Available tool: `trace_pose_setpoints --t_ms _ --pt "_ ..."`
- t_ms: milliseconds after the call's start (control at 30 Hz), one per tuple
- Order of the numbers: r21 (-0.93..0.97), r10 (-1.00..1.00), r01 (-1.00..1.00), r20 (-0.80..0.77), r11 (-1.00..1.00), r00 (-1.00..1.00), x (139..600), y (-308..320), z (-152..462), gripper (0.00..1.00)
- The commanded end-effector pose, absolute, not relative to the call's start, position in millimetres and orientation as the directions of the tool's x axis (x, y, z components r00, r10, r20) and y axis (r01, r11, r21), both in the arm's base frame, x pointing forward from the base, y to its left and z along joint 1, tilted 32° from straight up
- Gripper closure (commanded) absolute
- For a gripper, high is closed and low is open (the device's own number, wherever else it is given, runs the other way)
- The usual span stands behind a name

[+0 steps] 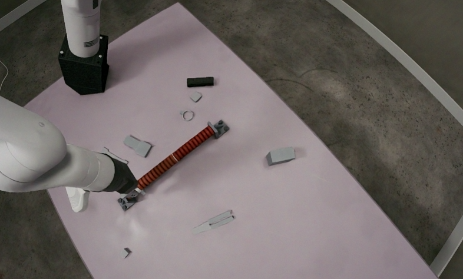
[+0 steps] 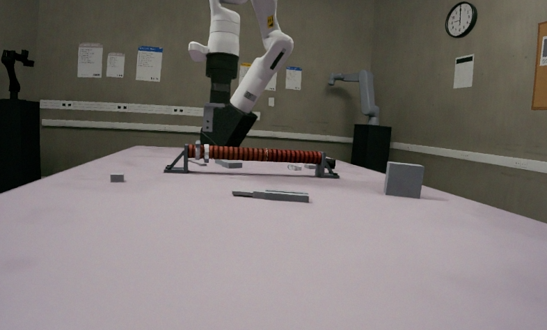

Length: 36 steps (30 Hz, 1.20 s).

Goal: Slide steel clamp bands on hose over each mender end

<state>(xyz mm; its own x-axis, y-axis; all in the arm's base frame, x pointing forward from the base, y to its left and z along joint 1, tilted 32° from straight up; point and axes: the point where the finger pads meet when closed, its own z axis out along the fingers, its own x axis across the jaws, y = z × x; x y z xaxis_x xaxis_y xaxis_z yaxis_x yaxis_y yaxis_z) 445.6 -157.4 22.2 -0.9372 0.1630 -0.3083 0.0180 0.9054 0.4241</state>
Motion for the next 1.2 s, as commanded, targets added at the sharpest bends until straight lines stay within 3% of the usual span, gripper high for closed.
trace_pose_setpoints --t_ms 0,1167 --pt "0.423 0.164 0.018 -0.309 0.906 -0.937 445.7 -158.1 22.6 0.0" --pt "0.423 0.164 0.018 -0.309 0.906 -0.937 454.8 -147.8 0.3 0.0"
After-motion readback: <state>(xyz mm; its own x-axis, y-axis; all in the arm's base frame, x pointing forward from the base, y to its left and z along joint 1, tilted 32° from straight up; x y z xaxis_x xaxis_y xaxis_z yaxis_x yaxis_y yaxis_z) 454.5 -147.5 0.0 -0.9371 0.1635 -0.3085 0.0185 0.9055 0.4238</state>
